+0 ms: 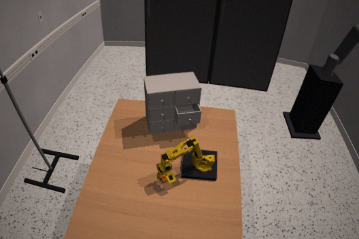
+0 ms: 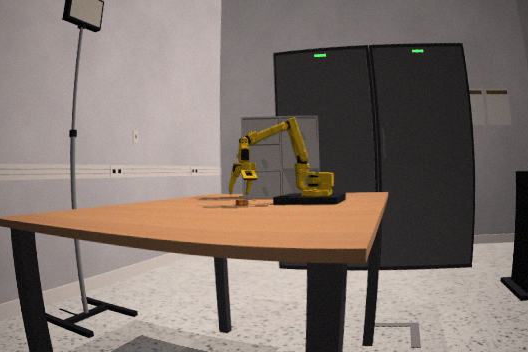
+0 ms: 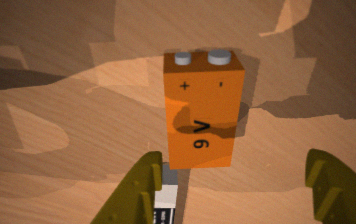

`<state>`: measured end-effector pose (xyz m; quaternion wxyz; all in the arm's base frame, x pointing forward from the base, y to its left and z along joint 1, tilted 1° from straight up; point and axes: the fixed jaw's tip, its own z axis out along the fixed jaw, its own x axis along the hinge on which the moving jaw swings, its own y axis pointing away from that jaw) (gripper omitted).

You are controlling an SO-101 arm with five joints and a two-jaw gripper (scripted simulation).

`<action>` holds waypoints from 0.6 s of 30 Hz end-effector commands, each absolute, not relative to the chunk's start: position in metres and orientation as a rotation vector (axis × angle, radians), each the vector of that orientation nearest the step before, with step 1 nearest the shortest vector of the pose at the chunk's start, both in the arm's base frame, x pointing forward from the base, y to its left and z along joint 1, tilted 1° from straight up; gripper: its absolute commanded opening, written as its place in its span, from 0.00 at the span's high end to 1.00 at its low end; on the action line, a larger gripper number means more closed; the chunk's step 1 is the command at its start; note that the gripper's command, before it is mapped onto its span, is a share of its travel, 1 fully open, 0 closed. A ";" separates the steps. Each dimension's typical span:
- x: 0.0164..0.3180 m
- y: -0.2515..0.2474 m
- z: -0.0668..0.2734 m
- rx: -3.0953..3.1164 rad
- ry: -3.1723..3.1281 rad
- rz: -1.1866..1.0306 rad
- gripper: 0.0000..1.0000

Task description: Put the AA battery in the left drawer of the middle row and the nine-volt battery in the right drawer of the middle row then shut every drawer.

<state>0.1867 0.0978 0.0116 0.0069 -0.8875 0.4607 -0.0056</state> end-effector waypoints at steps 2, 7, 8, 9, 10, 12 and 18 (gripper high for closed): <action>0.184 0.097 0.001 -2.796 1.438 0.003 0.70; 0.184 0.097 -0.006 -2.796 1.438 0.003 0.70; 0.184 0.097 -0.006 -2.796 1.438 0.003 0.70; 0.184 0.097 -0.006 -2.796 1.438 0.003 0.70; 0.184 0.097 -0.006 -2.796 1.438 0.003 0.70; 0.184 0.097 -0.006 -2.796 1.438 0.003 0.70; 0.184 0.097 -0.009 -2.796 1.438 0.003 0.70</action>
